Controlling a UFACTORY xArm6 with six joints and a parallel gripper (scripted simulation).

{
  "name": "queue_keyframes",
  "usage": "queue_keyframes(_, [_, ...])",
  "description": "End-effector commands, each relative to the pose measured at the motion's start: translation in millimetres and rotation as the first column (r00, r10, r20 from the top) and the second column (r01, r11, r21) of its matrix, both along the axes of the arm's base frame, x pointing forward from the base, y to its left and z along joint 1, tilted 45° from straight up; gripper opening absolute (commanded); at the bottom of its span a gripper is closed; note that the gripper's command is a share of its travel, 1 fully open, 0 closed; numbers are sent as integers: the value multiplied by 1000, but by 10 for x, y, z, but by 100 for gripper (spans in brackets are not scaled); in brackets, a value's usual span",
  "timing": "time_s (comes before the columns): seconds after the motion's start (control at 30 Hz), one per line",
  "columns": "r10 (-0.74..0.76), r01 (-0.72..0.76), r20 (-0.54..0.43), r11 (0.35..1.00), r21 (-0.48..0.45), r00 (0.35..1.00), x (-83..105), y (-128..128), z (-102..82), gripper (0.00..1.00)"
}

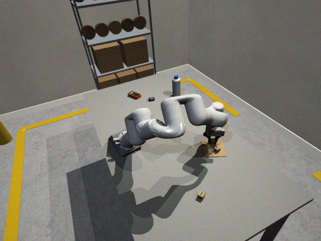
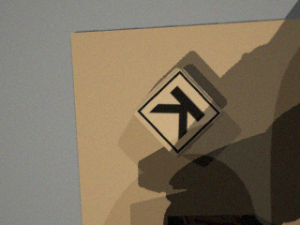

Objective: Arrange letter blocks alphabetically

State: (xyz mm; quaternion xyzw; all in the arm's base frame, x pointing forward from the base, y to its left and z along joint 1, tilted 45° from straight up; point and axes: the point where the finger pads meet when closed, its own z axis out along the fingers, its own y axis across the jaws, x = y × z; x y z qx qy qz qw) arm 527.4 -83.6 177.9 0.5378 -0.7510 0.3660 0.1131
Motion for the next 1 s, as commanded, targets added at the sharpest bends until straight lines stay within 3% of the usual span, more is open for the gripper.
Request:
queue_keyframes(0.0, [1, -1, 3, 1000, 0, 1000, 9, 4, 8, 28])
queue_keyframes(0.97, [1, -1, 3, 1000, 0, 1000, 16, -18, -16, 28])
